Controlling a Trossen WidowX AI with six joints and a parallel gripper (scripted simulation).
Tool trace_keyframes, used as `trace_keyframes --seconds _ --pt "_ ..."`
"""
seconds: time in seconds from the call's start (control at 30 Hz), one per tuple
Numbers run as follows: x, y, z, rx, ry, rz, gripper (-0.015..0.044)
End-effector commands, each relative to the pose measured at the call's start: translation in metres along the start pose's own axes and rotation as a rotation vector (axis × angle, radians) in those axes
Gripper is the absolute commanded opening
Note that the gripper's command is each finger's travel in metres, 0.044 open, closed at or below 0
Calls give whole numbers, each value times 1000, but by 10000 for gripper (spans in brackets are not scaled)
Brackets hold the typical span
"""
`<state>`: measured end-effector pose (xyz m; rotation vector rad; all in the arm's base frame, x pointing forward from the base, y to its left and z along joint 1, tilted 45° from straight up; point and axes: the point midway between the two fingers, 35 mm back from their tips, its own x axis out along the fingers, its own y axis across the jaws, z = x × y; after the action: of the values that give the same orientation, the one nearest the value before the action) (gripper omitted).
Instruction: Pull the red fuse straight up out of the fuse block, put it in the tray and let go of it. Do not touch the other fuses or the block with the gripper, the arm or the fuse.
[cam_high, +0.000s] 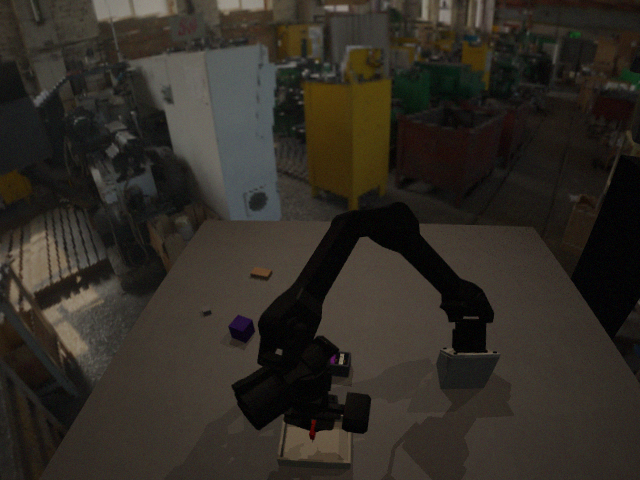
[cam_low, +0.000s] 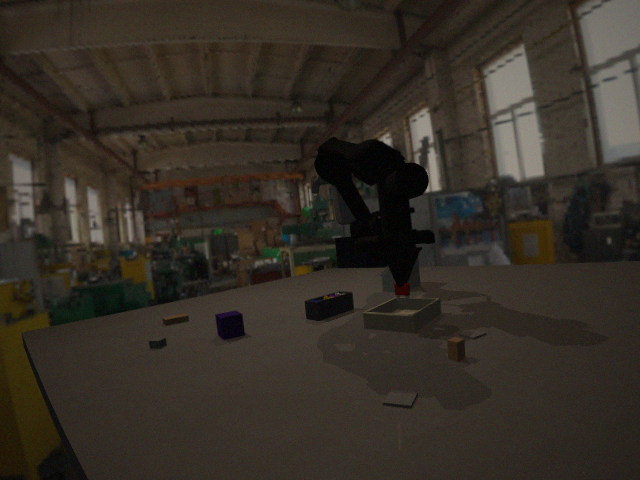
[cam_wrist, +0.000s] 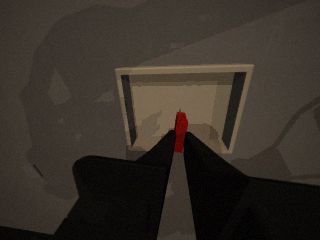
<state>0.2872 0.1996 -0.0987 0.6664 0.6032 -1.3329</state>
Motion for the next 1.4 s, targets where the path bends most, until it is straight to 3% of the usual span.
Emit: trace_keyframes --seconds 0.0,0.23,0.67,0.8,1.37 --pt "11 -1 2 -5 -8 -4 0" --pt "13 -1 2 -5 -8 -4 0" --pt "7 -1 1 -1 -3 -3 330" --pt "-27 -1 1 -5 -7 -5 330" --pt "-26 -1 1 -10 -7 1 330"
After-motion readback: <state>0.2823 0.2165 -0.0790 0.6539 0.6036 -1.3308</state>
